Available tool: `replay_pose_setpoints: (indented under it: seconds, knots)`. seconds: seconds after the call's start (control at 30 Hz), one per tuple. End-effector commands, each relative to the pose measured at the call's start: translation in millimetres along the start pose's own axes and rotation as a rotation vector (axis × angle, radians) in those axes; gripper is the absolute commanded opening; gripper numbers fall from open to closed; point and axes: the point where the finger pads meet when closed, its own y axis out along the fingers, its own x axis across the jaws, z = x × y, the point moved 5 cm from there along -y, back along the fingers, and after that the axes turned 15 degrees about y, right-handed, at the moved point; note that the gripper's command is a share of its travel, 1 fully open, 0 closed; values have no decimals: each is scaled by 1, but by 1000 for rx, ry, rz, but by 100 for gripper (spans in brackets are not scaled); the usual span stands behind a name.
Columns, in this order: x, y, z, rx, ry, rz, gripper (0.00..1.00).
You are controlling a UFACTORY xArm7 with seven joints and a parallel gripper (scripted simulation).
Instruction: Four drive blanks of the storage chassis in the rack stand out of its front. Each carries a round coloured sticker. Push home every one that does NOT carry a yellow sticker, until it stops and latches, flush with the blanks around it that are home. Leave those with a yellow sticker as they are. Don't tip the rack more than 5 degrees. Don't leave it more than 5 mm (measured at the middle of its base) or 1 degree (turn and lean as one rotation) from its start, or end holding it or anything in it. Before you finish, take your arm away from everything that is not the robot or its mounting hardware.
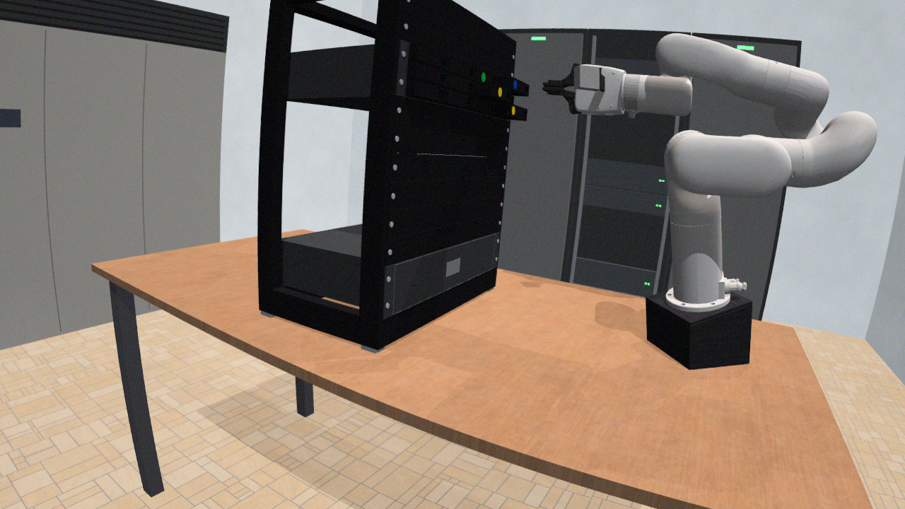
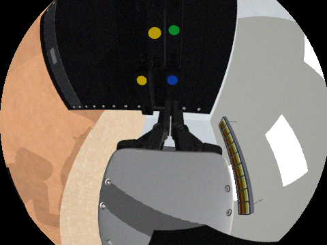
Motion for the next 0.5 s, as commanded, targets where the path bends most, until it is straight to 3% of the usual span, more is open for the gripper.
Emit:
replay_pose_setpoints:
  seconds: [0.0, 0.33, 0.47]
  knots:
    - [6, 1, -15, 9, -2, -2, 0]
    - [7, 1, -21, 9, -2, -2, 0]
    - [7, 13, -21, 9, -2, -2, 0]
